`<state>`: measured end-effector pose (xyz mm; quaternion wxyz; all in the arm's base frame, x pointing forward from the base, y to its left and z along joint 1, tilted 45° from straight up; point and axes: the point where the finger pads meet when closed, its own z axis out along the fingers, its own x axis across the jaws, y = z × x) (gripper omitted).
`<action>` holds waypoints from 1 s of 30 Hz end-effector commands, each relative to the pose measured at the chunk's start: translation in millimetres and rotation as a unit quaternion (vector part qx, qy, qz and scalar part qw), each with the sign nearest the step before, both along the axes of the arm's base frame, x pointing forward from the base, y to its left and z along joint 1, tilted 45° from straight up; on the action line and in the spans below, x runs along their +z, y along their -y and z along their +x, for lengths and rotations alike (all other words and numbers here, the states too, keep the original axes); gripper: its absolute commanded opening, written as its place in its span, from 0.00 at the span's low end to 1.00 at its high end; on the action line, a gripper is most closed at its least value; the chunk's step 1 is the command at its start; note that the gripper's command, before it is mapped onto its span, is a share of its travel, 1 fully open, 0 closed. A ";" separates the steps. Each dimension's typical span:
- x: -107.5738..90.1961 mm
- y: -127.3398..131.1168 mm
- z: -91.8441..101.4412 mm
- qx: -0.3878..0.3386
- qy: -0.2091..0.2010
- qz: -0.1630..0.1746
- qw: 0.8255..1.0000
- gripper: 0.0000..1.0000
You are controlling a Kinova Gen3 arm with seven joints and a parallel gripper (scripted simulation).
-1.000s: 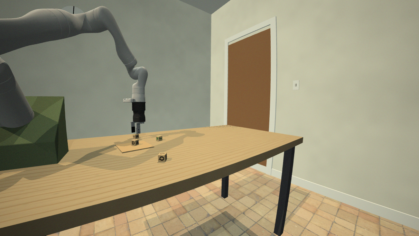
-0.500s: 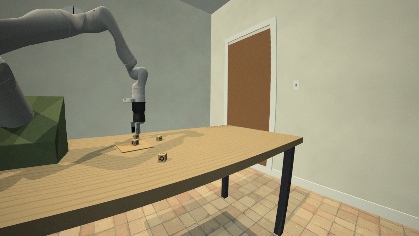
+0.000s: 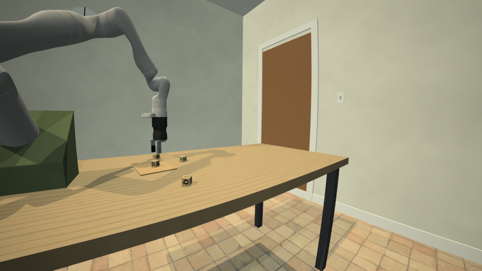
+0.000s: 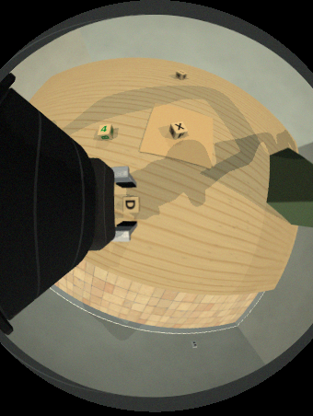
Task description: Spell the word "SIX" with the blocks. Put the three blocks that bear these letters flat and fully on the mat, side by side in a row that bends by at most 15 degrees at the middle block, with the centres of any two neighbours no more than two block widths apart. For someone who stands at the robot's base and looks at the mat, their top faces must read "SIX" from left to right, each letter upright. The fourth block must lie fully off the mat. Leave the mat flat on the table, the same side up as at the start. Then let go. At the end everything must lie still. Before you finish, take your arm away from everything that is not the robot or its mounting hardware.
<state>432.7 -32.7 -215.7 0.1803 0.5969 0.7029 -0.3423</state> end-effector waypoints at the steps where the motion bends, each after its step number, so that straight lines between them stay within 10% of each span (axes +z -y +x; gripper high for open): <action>1: 0.5 -1.2 1.0 0.001 0.001 0.001 1.000 1.00; 30: -22.0 21.1 -4.0 0.001 0.001 0.001 1.000 1.00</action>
